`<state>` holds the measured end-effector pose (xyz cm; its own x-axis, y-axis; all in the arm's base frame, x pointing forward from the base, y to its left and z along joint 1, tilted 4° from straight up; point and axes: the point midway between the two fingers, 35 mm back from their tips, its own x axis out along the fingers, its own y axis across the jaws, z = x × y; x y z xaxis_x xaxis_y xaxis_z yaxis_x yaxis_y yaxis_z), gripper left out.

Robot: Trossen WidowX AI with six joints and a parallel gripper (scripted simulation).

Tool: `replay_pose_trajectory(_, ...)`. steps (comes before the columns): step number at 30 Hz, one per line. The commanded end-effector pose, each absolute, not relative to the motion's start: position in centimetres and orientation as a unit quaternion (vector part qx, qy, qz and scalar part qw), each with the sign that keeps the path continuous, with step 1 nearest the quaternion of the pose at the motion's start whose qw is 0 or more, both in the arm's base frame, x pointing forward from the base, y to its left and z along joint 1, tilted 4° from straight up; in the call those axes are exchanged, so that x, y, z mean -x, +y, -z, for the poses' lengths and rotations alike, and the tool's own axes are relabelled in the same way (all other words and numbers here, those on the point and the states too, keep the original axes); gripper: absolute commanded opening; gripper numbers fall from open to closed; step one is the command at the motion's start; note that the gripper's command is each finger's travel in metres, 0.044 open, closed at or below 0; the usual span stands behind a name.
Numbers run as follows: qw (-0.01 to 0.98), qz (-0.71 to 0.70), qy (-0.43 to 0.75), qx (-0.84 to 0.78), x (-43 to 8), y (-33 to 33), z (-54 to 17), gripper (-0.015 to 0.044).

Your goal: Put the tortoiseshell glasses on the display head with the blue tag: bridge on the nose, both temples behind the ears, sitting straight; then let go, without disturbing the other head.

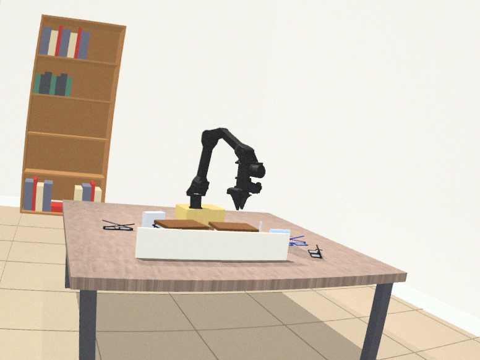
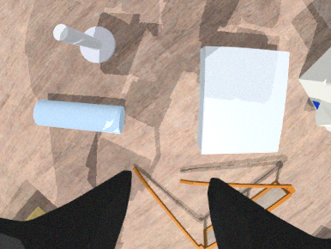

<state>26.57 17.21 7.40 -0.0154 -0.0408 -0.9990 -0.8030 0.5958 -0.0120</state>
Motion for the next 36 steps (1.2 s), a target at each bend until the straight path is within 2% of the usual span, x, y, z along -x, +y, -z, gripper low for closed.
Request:
replay_pose_trajectory(1, 0.624, -0.300, 0.646, 0.321, -26.6, 17.1, -7.4, 0.0200)
replay_pose_trajectory(8, 0.699, -0.049, 0.709, 0.079, -27.2, 13.9, -6.5, 0.0200)
replay_pose_trajectory(13, 0.693, 0.156, 0.694, -0.121, -27.3, 11.3, -5.8, 0.0200)
replay_pose_trajectory(19, 0.622, 0.363, 0.612, -0.327, -27.2, 8.4, -5.0, 0.0200)
replay_pose_trajectory(36, 0.369, 0.627, 0.340, -0.596, -26.1, 3.8, -3.5, 0.0200)
